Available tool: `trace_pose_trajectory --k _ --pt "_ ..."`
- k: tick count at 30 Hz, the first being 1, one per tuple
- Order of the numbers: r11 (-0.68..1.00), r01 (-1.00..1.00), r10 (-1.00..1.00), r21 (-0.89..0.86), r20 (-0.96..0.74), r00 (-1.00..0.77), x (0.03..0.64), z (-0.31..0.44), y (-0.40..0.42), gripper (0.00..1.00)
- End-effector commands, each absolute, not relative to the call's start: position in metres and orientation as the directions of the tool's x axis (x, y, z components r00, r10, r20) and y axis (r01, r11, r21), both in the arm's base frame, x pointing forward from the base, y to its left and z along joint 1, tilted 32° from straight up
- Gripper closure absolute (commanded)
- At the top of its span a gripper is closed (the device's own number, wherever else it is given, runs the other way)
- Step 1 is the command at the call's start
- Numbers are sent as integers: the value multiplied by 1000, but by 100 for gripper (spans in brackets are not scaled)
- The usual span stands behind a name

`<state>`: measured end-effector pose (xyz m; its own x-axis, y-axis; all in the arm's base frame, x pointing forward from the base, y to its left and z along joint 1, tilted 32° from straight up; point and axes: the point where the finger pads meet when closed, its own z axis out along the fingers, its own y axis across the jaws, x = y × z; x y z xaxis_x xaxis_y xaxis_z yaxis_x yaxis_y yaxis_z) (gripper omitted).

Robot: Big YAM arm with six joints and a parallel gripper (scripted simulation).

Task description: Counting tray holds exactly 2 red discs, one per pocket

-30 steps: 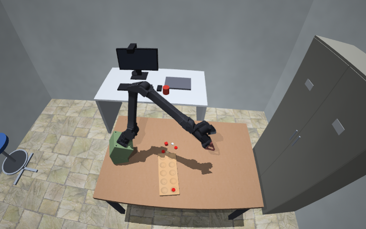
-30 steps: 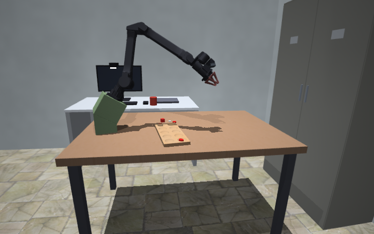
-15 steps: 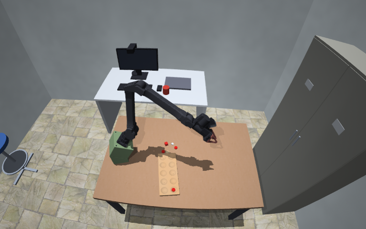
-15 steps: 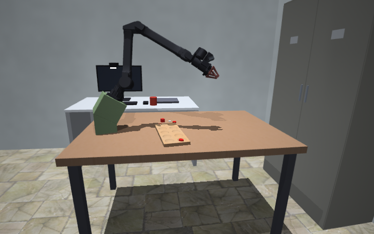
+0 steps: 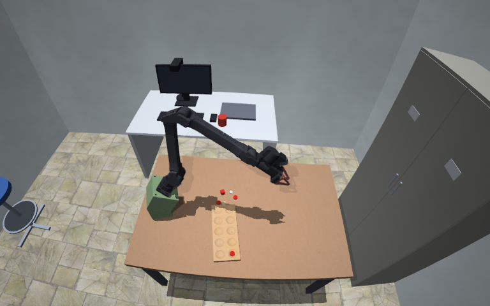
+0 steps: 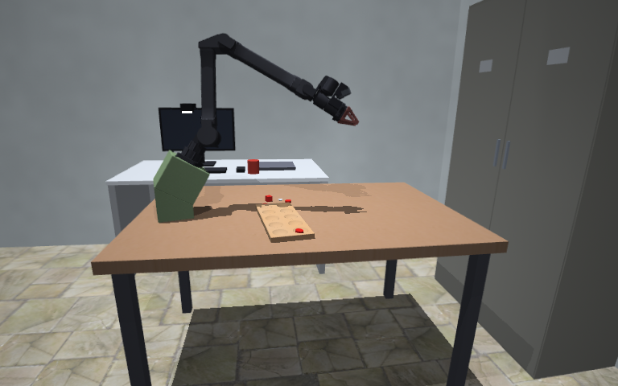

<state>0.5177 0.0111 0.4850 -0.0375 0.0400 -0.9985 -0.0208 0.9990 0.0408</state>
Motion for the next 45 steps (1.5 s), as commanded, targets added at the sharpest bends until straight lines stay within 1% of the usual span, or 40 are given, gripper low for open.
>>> trace_pose_trajectory --k 1,5,6,13,15,16,20,23,24,30,31,37,38,42,43,45 --pt "995 -39 91 95 -992 -91 524 460 22 55" --pt "995 -14 94 95 -994 -62 525 467 9 55" --pt "983 -51 165 177 -969 -182 524 427 40 55" --pt "983 -51 167 177 -973 -161 525 432 38 55" --pt "984 -29 170 177 -974 -152 525 434 26 55" --pt "966 -49 230 252 -935 -270 521 396 57 55" --pt "966 -49 230 252 -935 -270 521 396 57 55" --pt "967 -29 239 253 -941 -238 524 402 43 55" --pt "947 -33 288 320 -890 -354 516 365 72 55" --pt "947 -34 288 320 -890 -352 516 366 73 55" --pt "926 -7 338 377 -837 -431 508 337 87 55" --pt "925 10 351 380 -844 -405 512 341 75 55" --pt "905 29 381 425 -778 -499 500 310 101 55" --pt "904 25 382 426 -782 -493 501 312 101 55" --pt "884 70 418 461 -717 -558 490 285 113 55" --pt "884 70 418 461 -717 -558 490 285 113 55"
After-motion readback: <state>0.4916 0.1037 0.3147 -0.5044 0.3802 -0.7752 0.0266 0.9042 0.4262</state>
